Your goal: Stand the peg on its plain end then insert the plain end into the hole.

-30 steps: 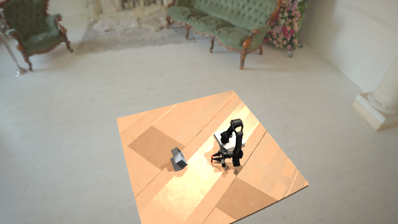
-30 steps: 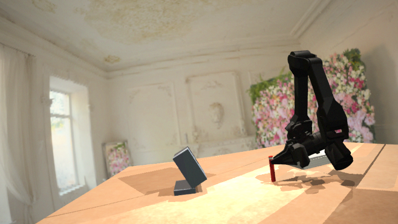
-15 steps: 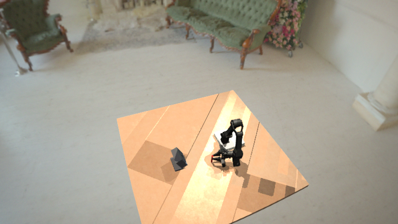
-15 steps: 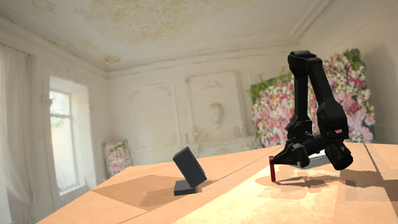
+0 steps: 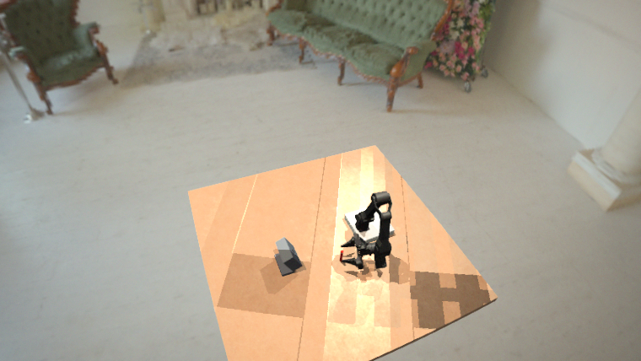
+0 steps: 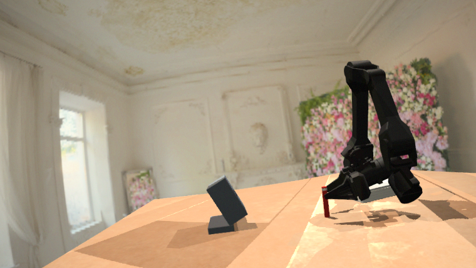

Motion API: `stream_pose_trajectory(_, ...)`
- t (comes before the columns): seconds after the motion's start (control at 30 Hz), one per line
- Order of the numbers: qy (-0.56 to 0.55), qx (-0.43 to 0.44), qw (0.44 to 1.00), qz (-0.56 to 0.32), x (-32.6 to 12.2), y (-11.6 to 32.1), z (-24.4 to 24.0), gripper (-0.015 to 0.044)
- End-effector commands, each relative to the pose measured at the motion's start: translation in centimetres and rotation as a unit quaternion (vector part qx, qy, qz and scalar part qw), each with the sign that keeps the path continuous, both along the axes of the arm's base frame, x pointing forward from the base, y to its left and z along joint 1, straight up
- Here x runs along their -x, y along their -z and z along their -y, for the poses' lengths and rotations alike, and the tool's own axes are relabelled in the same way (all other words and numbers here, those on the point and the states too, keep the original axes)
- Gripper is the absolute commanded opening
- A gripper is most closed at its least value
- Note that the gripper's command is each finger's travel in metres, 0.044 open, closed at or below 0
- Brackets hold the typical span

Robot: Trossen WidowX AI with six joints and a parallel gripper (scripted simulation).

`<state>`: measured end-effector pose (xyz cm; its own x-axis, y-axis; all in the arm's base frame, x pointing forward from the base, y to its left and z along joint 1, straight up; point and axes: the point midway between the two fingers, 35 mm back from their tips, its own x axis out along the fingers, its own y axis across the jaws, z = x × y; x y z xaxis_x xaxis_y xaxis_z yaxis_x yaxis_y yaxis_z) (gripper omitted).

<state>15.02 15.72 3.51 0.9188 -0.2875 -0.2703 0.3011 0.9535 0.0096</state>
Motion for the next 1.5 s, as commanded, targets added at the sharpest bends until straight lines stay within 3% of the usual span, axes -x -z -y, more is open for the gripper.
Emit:
stream_pose_trajectory(0.0,0.000,0.000,1.000,0.000,0.0,0.0,0.0,0.0440)
stream_pose_trajectory(0.13,-0.005,-0.001,1.000,-0.003,0.0,-1.8,-0.7,0.0440)
stream_pose_trajectory(0.5,-0.039,-0.006,0.999,-0.017,0.0,-16.0,0.2,0.0440)
stream_pose_trajectory(0.77,-0.023,-0.002,0.999,-0.037,-0.2,-15.8,0.7,0.0440)
stream_pose_trajectory(1.47,0.114,-0.020,0.934,-0.338,-0.8,-10.2,3.5,0.0440)
